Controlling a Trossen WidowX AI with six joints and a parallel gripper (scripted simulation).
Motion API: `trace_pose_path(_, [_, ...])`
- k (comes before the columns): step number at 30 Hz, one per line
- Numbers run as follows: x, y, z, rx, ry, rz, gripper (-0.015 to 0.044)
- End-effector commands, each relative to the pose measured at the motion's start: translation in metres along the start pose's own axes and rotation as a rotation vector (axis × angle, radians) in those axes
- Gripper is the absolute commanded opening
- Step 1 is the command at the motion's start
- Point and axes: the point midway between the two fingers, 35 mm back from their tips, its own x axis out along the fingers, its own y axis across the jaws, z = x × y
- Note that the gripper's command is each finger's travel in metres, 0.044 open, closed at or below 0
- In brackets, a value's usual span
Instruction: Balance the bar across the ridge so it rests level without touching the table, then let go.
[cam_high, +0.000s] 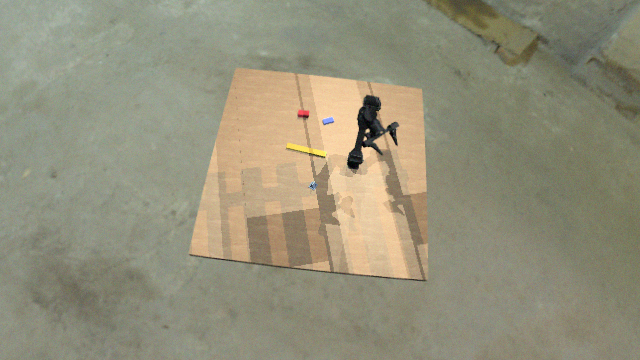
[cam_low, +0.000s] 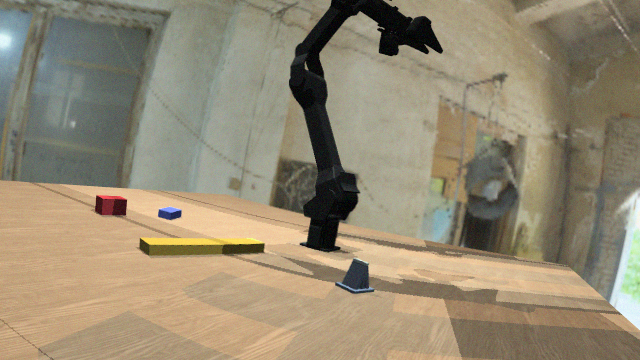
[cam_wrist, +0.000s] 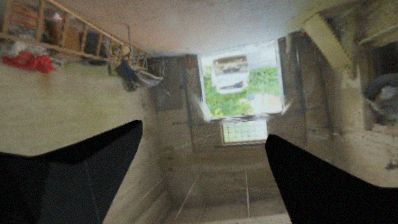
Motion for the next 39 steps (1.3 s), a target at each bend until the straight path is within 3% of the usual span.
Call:
trace_pose_path(1, [0.0, 0.0, 0.0, -0.001, 0.0, 0.001, 0.0374])
trace_pose_path(4, [0.002, 0.007, -0.001, -0.018, 0.0, 0.022, 0.0315])
trace_pose_path(22, [0.019, 0.101, 0.004, -0.261, -0.099, 0.272, 0.0315])
trace_pose_path(39, [0.003, 0.205, 0.037, -0.449, -0.329, 0.485, 0.0315])
